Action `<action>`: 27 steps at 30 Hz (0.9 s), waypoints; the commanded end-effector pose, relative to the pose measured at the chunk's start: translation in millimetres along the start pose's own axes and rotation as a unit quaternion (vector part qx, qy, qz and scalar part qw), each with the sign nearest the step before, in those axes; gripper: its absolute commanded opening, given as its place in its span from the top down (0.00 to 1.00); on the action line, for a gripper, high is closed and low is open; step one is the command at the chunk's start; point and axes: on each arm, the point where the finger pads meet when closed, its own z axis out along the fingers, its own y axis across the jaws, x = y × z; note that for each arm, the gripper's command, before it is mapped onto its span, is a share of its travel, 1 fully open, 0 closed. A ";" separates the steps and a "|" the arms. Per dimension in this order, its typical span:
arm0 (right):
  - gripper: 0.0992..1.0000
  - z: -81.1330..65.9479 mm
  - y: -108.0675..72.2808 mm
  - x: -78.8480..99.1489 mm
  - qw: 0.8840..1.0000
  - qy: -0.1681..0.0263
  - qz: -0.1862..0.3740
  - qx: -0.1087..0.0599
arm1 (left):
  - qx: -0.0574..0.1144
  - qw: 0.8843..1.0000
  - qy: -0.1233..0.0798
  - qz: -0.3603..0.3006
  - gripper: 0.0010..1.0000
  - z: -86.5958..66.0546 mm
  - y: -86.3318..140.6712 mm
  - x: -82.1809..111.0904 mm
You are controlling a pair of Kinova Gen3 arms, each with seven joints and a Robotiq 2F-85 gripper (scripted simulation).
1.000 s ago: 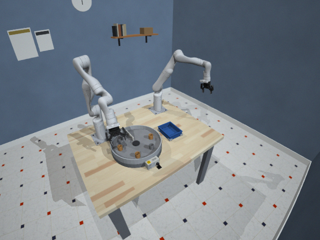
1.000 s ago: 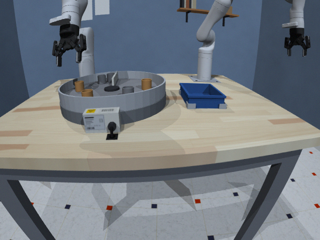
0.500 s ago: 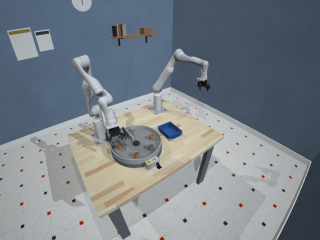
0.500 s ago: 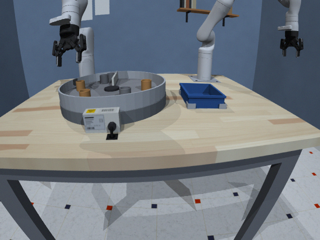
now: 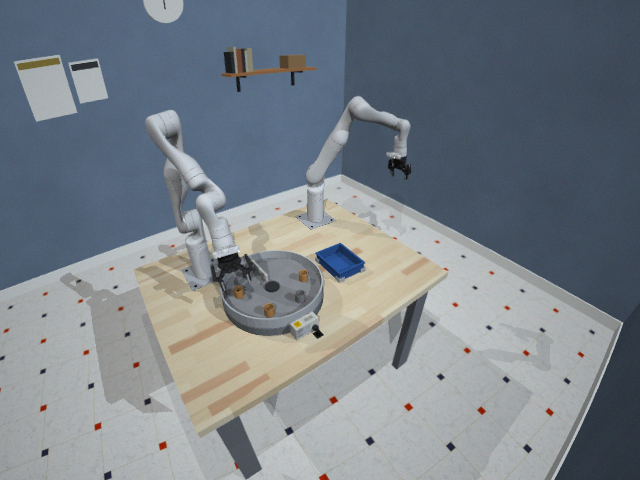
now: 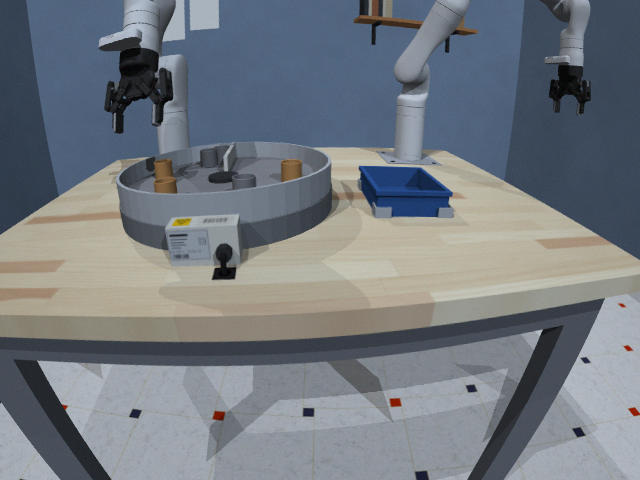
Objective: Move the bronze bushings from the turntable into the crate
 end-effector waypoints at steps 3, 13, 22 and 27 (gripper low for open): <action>0.00 -0.3 -0.2 0.5 1.000 0.001 0.000 0.000 | -0.005 1.000 0.003 0.008 0.00 1.6 30.1 -8.6; 0.00 -0.3 -0.2 0.5 1.000 0.001 0.000 0.000 | -0.012 1.000 0.011 0.020 0.00 4.9 79.2 -17.1; 0.00 -0.3 -0.2 0.5 1.000 0.001 0.000 0.000 | -0.019 0.999 0.021 0.033 0.00 7.7 131.8 -20.3; 0.00 -0.3 -0.2 0.5 1.000 0.001 0.000 0.000 | -0.022 0.999 0.026 0.040 0.00 9.0 160.1 -19.5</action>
